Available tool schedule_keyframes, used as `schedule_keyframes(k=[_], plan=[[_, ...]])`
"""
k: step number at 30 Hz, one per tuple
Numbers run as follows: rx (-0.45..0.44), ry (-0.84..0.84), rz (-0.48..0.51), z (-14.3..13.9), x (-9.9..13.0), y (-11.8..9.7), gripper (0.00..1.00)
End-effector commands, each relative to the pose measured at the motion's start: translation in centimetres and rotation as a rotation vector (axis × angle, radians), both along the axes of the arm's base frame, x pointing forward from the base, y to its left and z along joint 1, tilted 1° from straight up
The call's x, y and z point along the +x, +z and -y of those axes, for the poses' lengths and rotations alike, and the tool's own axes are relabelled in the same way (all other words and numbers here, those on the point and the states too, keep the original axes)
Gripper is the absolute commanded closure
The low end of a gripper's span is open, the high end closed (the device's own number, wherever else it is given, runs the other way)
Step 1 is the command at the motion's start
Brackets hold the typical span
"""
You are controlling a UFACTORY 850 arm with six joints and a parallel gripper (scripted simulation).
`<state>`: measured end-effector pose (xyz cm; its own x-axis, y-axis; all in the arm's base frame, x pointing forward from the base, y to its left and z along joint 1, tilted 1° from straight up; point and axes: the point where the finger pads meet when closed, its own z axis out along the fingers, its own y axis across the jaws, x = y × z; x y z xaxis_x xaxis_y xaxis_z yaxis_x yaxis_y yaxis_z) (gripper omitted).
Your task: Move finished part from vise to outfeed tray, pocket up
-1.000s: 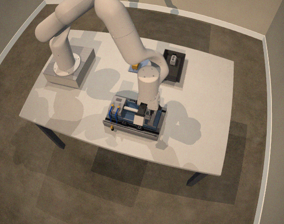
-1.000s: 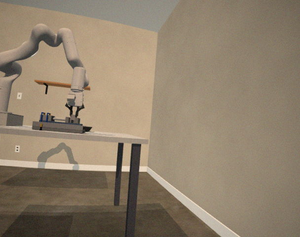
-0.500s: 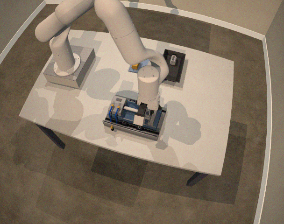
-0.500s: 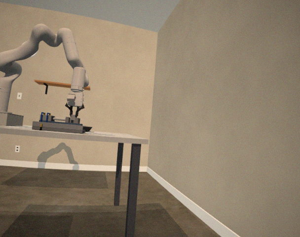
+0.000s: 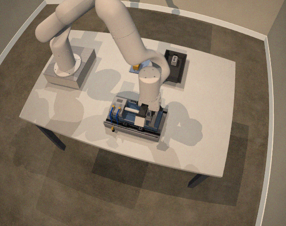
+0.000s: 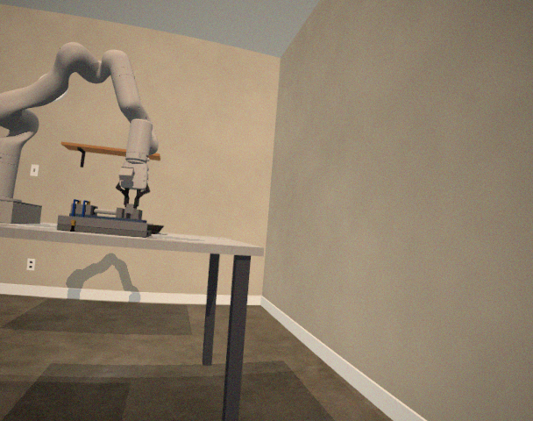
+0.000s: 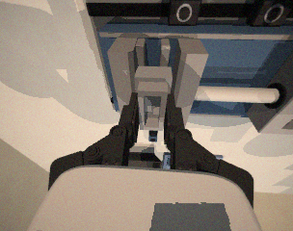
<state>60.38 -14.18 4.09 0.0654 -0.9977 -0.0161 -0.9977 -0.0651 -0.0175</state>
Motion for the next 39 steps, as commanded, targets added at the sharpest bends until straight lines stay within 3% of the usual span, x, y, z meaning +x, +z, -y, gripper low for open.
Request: schedule_keyframes(k=[1, 39], plan=[[0.000, 0.000, 0.002, 0.0, 0.1, 0.1, 1.00], [0.000, 0.000, 0.002, 0.1, 0.0, 4.5, 1.00]])
